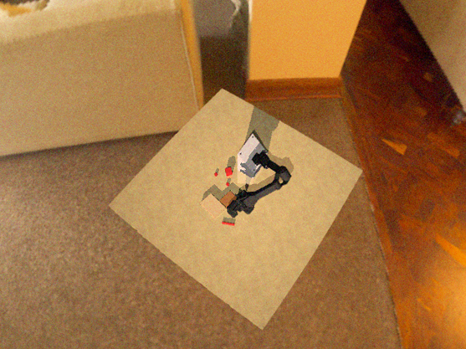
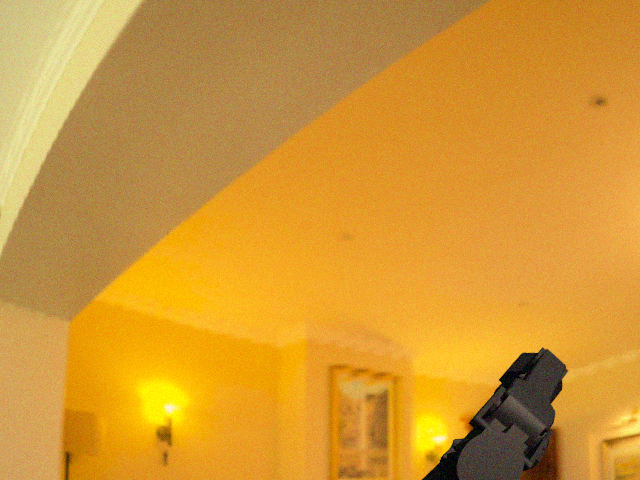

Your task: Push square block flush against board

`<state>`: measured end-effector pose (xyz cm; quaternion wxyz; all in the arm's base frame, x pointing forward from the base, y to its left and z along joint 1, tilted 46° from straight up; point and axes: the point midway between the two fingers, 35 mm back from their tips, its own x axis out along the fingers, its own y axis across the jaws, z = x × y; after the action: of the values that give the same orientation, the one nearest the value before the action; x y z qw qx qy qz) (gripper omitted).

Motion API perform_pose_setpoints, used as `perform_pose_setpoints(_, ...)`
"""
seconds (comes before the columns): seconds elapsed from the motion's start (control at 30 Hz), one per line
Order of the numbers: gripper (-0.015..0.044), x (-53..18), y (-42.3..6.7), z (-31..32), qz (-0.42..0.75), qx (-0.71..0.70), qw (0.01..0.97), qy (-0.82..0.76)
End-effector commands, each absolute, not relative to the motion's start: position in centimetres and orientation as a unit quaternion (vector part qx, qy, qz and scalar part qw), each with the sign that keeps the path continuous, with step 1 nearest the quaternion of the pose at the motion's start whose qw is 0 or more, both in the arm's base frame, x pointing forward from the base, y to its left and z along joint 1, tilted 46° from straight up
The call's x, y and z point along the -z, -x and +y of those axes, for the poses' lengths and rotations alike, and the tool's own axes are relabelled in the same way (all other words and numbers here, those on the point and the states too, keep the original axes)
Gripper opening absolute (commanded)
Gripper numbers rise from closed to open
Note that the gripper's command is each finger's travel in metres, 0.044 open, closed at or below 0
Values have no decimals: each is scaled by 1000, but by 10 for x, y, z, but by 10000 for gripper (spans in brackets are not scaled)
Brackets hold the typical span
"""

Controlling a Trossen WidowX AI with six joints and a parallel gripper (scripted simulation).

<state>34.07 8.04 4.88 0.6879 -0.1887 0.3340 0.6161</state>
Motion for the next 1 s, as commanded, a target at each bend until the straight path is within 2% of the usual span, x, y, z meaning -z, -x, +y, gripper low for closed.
perform_pose_setpoints(0.0,0,-54,-340,78,334,-618,685,194)
perform_pose_setpoints(0.27,0,-35,-334,60,327,-622,682,201)
perform_pose_setpoints(0.43,0,2,-335,97,327,-622,683,201)
perform_pose_setpoints(0.97,0,9,-334,94,327,-622,683,201)
